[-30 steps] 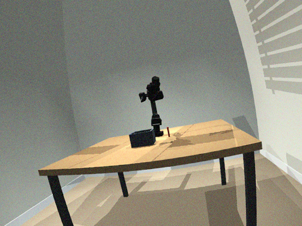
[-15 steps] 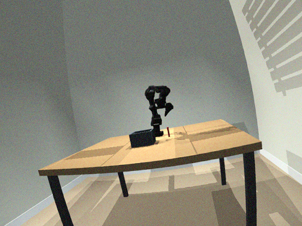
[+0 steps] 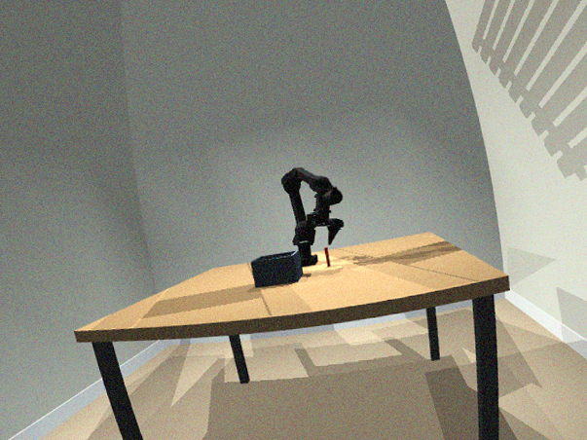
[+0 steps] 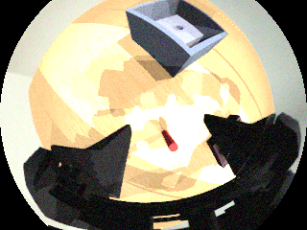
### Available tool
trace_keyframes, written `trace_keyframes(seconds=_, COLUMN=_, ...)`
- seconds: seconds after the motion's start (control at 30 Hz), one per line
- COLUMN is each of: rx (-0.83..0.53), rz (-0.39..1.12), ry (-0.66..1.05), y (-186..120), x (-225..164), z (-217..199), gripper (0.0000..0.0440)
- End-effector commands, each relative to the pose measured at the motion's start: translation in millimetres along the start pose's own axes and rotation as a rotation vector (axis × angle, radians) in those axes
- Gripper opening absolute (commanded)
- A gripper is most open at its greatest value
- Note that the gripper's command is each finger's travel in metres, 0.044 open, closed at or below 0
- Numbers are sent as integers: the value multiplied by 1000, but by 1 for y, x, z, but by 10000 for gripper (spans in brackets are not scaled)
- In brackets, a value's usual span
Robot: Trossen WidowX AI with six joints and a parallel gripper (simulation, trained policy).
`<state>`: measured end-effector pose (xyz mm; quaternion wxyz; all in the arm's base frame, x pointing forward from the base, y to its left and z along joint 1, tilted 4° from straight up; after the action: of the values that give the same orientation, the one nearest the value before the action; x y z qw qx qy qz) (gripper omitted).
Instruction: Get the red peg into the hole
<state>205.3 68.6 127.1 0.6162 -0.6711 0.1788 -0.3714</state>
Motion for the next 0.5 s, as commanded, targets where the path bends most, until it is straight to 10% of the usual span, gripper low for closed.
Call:
trace_keyframes(seconds=0.0, rx=-20, rz=28, ry=30, y=13, x=-10, z=-2, gripper=440)
trace_keyframes(seconds=0.33, rx=1, rz=68, ry=127, y=53, x=-32, z=-2, gripper=437)
trace_keyframes(seconds=0.47, rx=1, rz=87, ry=162, y=63, x=-38, z=-3, gripper=369)
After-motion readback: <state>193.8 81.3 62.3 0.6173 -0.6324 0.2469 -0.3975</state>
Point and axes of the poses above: the point midway between the two fingers, 35 mm back from their tips, its own y axis out along the fingers, its own z axis across the jaws, x = y × z, the point moved 2 cm from there along -y, back along the fingers, and after that the axes turned 3 degrees about y, right-handed, at the moved point
